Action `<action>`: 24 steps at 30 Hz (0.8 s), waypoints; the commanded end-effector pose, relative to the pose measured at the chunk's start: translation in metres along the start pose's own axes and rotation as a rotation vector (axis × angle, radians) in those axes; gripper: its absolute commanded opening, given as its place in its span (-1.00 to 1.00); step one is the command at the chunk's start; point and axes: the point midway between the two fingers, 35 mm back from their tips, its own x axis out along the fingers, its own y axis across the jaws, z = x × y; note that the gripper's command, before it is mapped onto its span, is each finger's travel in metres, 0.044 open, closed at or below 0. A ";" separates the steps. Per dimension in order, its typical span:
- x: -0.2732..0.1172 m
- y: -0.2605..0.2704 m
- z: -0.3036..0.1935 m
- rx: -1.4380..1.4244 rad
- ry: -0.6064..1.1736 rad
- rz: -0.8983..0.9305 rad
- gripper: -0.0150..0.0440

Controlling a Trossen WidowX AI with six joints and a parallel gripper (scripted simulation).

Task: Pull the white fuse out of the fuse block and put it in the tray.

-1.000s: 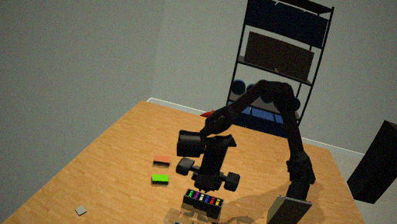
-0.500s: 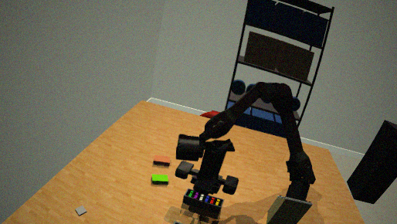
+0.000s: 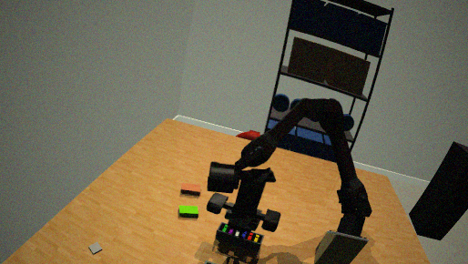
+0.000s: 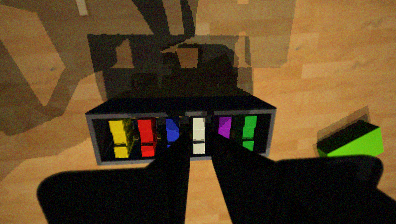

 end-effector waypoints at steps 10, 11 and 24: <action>0.005 0.000 -0.001 -0.003 0.006 -0.002 -0.25; 0.006 0.000 -0.001 -0.003 0.006 -0.002 -0.25; 0.010 0.000 0.000 0.000 0.000 -0.001 -0.28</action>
